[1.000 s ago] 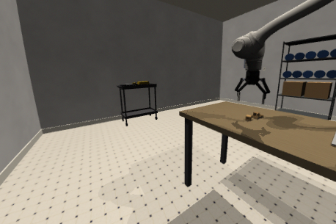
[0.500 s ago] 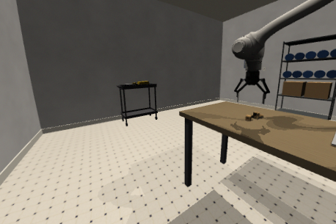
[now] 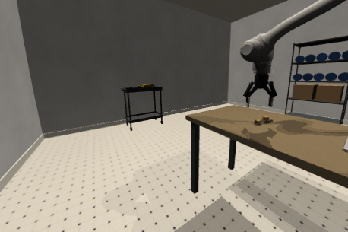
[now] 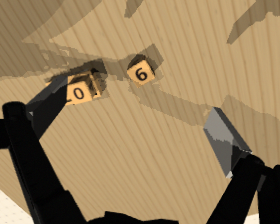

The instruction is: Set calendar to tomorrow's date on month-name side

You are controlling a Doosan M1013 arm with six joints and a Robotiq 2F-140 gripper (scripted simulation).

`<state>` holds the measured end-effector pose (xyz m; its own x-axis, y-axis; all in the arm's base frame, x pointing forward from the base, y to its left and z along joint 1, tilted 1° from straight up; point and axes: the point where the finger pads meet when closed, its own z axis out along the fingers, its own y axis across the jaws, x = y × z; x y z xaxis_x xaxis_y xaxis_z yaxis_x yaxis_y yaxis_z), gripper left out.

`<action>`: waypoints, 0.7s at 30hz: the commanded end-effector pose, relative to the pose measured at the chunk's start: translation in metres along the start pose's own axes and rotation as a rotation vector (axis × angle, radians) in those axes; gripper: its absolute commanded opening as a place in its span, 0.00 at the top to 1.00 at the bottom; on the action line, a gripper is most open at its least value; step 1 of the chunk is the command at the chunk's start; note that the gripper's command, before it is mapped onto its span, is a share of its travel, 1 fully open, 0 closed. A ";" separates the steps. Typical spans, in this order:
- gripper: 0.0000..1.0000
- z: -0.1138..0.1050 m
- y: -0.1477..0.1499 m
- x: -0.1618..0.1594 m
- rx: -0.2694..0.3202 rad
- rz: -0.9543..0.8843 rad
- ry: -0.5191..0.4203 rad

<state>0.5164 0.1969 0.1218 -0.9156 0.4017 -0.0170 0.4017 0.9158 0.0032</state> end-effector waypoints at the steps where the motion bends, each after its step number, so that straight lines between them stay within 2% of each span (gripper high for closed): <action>1: 0.00 0.001 0.000 0.000 -0.010 -0.174 0.008; 4: 0.00 0.001 0.000 0.000 -0.010 -0.197 0.008; 5: 0.00 0.002 0.000 0.000 -0.010 -0.295 0.008; 18: 0.00 0.004 0.000 0.000 -0.012 -0.700 0.005; 21: 0.00 0.005 0.000 0.000 -0.012 -0.705 0.005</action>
<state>0.5163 0.1972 0.1176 -0.9725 -0.2323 -0.0156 -0.2322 0.9726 -0.0080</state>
